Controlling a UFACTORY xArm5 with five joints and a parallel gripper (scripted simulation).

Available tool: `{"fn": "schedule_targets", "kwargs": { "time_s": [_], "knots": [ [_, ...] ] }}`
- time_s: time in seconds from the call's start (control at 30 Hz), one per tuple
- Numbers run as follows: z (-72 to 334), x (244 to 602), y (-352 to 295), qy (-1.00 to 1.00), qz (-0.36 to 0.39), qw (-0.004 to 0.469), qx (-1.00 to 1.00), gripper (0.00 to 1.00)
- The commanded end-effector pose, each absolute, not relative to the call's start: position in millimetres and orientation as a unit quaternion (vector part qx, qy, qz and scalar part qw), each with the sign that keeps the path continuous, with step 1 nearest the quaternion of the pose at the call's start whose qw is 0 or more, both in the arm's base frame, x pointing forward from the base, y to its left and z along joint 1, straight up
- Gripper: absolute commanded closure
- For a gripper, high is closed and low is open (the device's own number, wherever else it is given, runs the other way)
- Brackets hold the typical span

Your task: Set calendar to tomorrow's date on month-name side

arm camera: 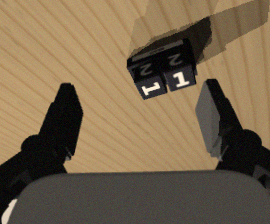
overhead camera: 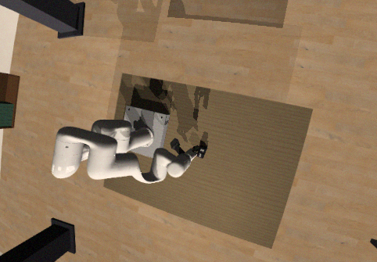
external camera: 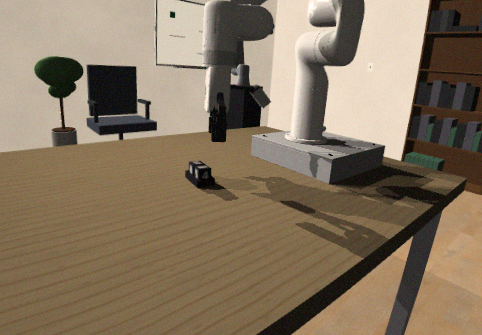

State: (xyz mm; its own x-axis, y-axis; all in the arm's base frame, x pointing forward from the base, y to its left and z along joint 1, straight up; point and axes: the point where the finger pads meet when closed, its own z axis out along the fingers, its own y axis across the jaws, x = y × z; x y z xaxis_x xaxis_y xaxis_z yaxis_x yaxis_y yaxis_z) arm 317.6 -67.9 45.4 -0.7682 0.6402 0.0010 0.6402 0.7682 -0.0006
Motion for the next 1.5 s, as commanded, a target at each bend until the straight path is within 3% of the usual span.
{"fn": "schedule_targets", "kwargs": {
  "time_s": [0.0,1.47],
  "knots": [
    [21.6,320.2,-69.1,-0.94,0.0,-0.002,-0.34,0.0],
    [12.5,320.2,-69.3,-0.94,0.0,-0.002,-0.34,0.0]
  ]
}}
